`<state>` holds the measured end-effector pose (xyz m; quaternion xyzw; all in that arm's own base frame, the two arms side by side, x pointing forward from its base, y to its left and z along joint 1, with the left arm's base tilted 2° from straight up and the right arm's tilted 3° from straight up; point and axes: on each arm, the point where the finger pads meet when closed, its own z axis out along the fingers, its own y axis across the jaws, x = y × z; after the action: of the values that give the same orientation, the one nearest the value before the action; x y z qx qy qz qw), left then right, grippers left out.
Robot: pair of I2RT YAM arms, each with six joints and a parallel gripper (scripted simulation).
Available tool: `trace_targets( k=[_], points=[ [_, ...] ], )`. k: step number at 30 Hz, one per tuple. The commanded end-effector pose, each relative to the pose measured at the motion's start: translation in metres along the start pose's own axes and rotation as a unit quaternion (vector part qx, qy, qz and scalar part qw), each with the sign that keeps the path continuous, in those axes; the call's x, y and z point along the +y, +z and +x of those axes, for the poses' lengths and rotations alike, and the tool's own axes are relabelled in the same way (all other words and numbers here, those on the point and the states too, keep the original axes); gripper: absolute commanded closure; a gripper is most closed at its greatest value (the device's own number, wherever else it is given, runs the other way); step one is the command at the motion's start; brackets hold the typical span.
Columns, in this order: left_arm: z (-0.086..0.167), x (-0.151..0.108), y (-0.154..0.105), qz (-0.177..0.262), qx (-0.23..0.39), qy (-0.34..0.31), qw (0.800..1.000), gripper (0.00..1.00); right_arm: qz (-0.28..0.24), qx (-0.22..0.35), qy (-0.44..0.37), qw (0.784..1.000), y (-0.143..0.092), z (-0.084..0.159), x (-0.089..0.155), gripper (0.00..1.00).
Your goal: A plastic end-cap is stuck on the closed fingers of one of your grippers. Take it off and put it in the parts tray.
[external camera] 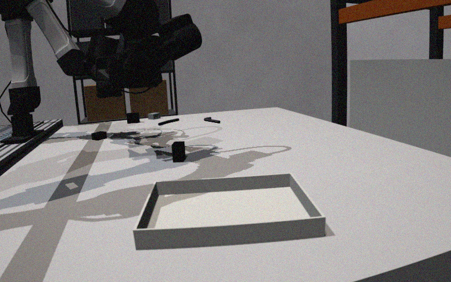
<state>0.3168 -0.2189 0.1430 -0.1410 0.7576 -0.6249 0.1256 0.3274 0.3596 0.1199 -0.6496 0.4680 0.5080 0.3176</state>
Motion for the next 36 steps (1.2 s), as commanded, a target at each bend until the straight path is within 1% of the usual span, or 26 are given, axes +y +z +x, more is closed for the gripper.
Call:
trace_targets(
  k=[1, 3, 5, 7, 8, 9, 11, 16, 20, 21, 25, 28, 31, 33, 35, 36],
  points=[
    [-0.001, -0.022, 0.002, 0.019, 0.002, 0.023, 1.000, 1.00, 0.004, 0.000, -0.018, 1.000, 0.011, -0.007, -0.002, 0.42],
    [-0.001, -0.023, 0.002, 0.019, 0.002, 0.023, 1.000, 1.00, 0.000, 0.002, -0.005, 1.000, 0.025, 0.005, -0.004, 0.48],
    [-0.001, -0.023, 0.002, 0.019, 0.002, 0.023, 1.000, 1.00, 0.000, 0.002, -0.003, 1.000, 0.033, 0.009, -0.007, 0.49],
    [-0.001, -0.023, 0.002, 0.019, 0.002, 0.023, 1.000, 1.00, 0.000, 0.002, -0.006, 1.000, 0.033, 0.006, -0.008, 0.49],
    [-0.001, -0.023, 0.002, 0.019, 0.002, 0.023, 1.000, 1.00, 0.001, 0.001, -0.009, 1.000, 0.033, 0.002, -0.006, 0.52],
    [-0.001, -0.023, 0.002, 0.019, 0.002, 0.023, 1.000, 1.00, 0.003, 0.000, -0.017, 1.000, 0.030, -0.004, -0.004, 0.52],
    [-0.001, -0.023, 0.002, 0.019, 0.002, 0.023, 1.000, 1.00, 0.008, -0.002, -0.027, 1.000, 0.026, -0.011, -0.003, 0.57],
    [-0.001, -0.023, 0.002, 0.020, 0.002, 0.025, 0.999, 1.00, 0.008, -0.002, -0.029, 1.000, 0.025, -0.013, -0.003, 0.72],
    [-0.001, -0.023, 0.002, 0.020, 0.002, 0.026, 0.999, 1.00, 0.007, -0.001, -0.025, 1.000, 0.025, -0.012, -0.002, 0.72],
    [-0.001, -0.023, 0.002, 0.020, 0.002, 0.026, 0.999, 1.00, 0.007, -0.003, -0.025, 1.000, 0.023, -0.014, -0.003, 0.72],
    [-0.001, -0.023, 0.002, 0.020, 0.002, 0.026, 0.999, 1.00, 0.000, -0.005, -0.010, 1.000, 0.012, 0.006, -0.007, 0.72],
    [-0.002, -0.023, 0.001, 0.020, 0.000, 0.025, 0.999, 1.00, -0.001, -0.004, -0.006, 1.000, -0.009, 0.021, -0.008, 0.72],
    [-0.001, -0.023, 0.001, 0.020, 0.001, 0.026, 0.999, 1.00, 0.000, -0.004, -0.006, 1.000, -0.037, 0.034, -0.009, 0.72],
    [-0.001, -0.023, 0.001, 0.020, 0.001, 0.026, 0.999, 1.00, 0.007, -0.001, -0.008, 1.000, -0.045, 0.038, -0.010, 0.72],
    [-0.001, -0.023, 0.001, 0.020, 0.001, 0.026, 0.999, 1.00, 0.007, -0.001, -0.008, 1.000, -0.045, 0.038, -0.010, 0.72],
    [-0.002, -0.024, 0.001, 0.020, 0.001, 0.026, 0.999, 1.00, 0.007, 0.000, 0.000, 1.000, -0.051, 0.044, -0.007, 0.72]
  ],
)
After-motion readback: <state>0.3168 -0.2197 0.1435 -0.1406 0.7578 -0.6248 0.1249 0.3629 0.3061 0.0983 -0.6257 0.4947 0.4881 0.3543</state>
